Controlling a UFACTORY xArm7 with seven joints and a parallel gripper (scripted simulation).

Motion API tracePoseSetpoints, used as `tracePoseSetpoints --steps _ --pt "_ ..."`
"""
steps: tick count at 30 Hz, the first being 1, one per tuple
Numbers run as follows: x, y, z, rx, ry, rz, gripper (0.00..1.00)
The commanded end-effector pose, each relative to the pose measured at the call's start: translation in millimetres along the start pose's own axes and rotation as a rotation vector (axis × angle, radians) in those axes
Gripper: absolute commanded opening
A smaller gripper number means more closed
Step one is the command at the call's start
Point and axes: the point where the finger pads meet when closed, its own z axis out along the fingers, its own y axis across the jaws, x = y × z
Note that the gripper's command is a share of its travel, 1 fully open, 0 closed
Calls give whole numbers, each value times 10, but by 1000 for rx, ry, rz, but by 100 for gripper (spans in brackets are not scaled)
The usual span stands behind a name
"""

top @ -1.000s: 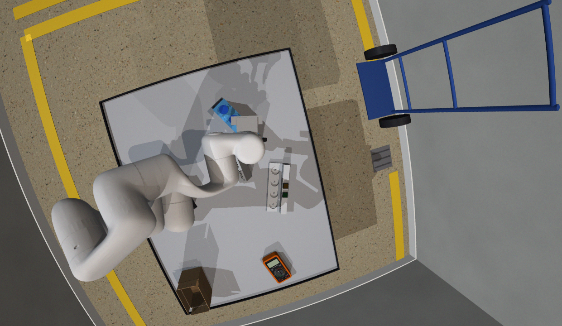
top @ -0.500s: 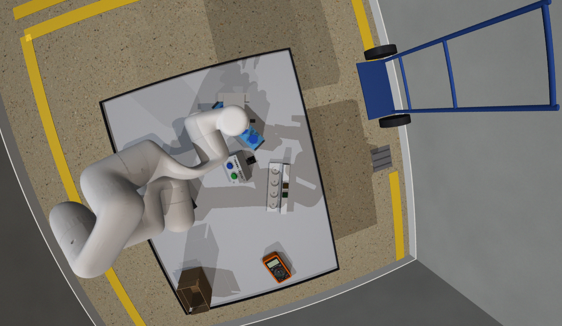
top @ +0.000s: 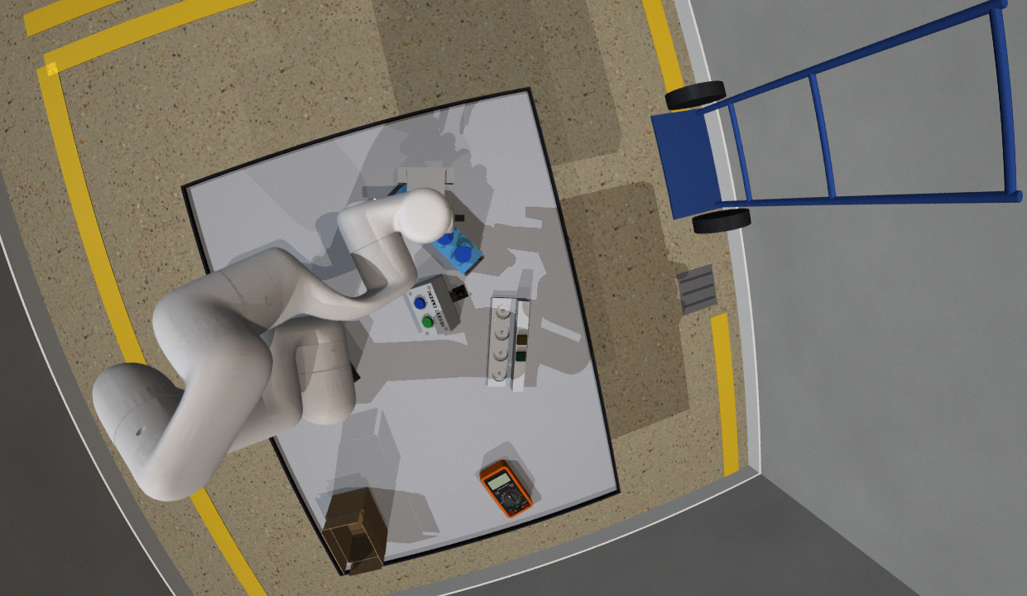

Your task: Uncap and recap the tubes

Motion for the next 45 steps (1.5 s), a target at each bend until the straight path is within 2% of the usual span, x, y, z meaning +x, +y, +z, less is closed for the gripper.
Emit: tracePoseSetpoints --steps 1,42,43,45 --pt "21 14 174 -2 3 0 46" --pt "20 14 299 -2 3 0 46" --pt "20 14 299 -2 3 0 0" --pt "20 14 299 -2 3 0 0"
